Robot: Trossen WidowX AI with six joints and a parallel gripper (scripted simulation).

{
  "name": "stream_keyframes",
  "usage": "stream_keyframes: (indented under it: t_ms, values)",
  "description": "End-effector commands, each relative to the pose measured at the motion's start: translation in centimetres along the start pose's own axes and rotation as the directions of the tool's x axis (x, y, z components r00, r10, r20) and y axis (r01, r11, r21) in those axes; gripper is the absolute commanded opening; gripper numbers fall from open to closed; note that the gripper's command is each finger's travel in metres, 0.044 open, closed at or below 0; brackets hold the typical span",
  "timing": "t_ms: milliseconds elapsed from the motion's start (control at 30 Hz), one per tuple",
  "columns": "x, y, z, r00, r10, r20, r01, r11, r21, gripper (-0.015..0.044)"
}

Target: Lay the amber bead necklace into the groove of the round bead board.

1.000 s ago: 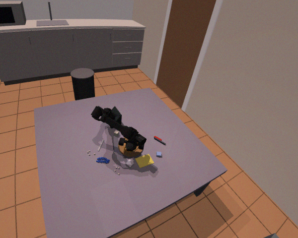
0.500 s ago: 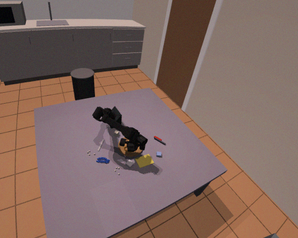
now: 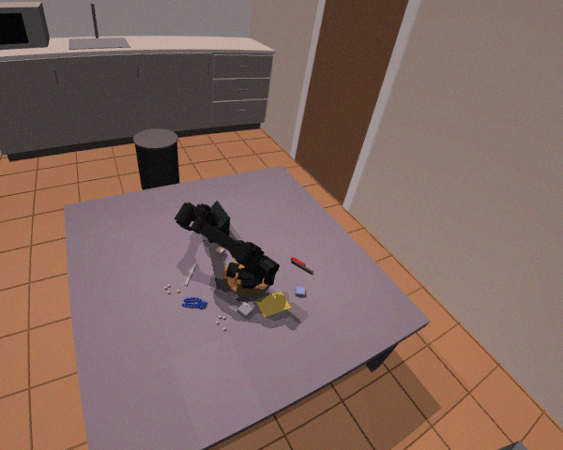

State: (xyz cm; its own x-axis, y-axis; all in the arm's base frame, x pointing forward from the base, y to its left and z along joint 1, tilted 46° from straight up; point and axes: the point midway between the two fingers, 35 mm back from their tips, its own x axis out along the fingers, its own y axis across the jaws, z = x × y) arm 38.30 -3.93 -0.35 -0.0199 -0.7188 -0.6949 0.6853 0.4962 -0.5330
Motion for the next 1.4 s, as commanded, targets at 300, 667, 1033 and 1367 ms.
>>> stream_keyframes:
  t_ms: [300,667,1033,1367]
  values:
    - [-0.3,-0.1,-0.1,1.000,-0.004,0.000,0.004,1.000,-0.007,0.0440]
    - [-0.5,-0.1,-0.1,1.000,-0.004,0.001,0.004,1.000,-0.007,0.0440]
    - [-0.5,-0.1,-0.1,1.000,-0.004,0.001,0.004,1.000,-0.007,0.0440]
    - [-3.5,0.1,-1.2,1.000,-0.003,0.000,0.003,0.994,0.106,0.0256]
